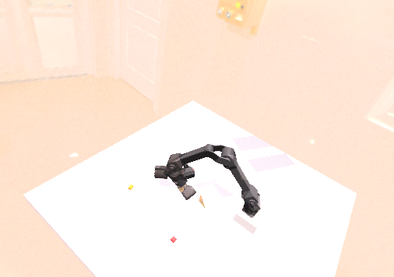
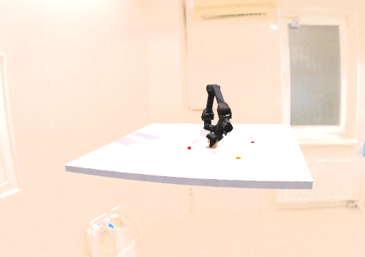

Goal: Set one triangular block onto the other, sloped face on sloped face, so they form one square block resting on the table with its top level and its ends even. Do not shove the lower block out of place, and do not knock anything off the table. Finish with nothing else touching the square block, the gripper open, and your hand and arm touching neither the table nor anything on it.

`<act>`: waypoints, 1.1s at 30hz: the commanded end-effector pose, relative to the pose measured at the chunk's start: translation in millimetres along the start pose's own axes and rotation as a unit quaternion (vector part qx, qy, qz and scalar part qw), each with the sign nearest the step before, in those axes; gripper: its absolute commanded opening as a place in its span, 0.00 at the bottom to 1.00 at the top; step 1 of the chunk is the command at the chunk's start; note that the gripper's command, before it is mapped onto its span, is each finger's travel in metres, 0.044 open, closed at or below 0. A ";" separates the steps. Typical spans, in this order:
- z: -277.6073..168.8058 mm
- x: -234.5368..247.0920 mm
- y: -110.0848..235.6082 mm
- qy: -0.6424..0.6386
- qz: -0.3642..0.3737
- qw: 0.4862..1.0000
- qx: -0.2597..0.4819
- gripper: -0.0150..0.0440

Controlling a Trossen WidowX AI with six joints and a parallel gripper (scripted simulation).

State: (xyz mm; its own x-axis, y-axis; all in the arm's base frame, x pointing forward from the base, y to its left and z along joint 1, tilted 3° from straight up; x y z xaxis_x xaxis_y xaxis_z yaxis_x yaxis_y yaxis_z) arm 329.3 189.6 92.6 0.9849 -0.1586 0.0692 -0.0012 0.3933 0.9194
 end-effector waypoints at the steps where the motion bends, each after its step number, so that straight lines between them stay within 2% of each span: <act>1: 0.1 0.2 -0.3 0.002 0.001 1.000 -0.001 0.52; 7: 1.3 0.0 2.7 0.000 0.000 1.000 0.000 0.25; 11: 3.9 -0.1 2.2 0.000 0.000 1.000 0.009 0.25; 33: 89.0 -0.6 -9.0 0.001 0.003 0.958 0.288 0.25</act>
State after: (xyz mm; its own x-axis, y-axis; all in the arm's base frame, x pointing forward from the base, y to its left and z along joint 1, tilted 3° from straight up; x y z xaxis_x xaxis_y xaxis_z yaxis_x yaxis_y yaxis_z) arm 315.9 114.9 117.4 0.9847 -0.1588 0.0714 -0.0895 -0.1094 0.9900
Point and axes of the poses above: the point midway between the two fingers, 35 mm back from their tips, its own y axis back along the fingers, its own x axis across the jaws, z = x × y, the point moved 9 cm from there along y, back along the fingers, and after that the axes turned 1 degree about y, right-handed, at the moved point
